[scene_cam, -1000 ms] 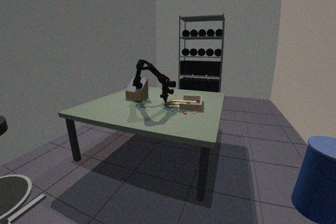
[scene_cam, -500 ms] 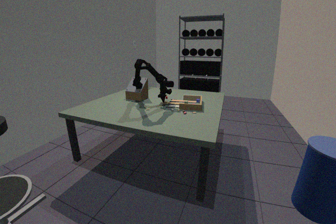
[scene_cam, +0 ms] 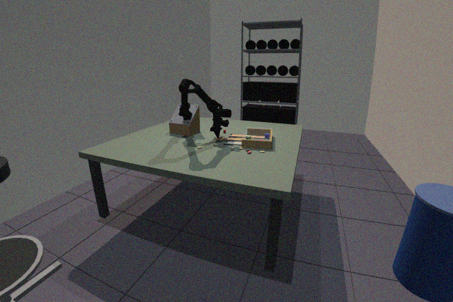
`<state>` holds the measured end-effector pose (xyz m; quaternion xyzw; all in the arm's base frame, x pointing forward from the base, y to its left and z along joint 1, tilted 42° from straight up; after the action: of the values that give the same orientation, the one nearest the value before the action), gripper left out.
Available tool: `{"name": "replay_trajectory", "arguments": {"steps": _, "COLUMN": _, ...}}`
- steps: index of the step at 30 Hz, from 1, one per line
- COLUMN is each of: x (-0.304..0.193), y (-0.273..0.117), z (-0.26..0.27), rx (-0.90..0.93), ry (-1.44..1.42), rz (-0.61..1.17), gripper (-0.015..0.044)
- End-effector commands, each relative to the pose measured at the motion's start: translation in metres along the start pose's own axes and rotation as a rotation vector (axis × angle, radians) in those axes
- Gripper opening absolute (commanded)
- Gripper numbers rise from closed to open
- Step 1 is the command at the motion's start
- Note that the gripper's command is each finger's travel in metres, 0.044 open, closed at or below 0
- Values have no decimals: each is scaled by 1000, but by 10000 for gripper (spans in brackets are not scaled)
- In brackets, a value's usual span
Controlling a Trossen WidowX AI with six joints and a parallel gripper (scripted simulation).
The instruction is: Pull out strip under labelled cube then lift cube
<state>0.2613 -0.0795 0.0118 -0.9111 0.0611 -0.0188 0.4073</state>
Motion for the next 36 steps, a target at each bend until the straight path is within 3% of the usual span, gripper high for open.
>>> {"name": "replay_trajectory", "arguments": {"steps": 1, "x": -13, "y": 6, "z": -1, "rx": -7, "ry": -14, "rz": 34, "gripper": 0}}
{"name": "replay_trajectory", "arguments": {"steps": 36, "x": -56, "y": 4, "z": -7, "rx": -7, "ry": -16, "rz": 37, "gripper": 0}}
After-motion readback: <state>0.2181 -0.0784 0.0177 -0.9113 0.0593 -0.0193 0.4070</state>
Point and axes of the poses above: the point midway between the two fingers, 35 mm back from their tips, its own y axis out along the fingers, its own z axis across the jaws, x = y × z, the point moved 9 cm from there along -y, back along the fingers, and after that the axes turned 9 degrees about y, right-handed, at the moved point
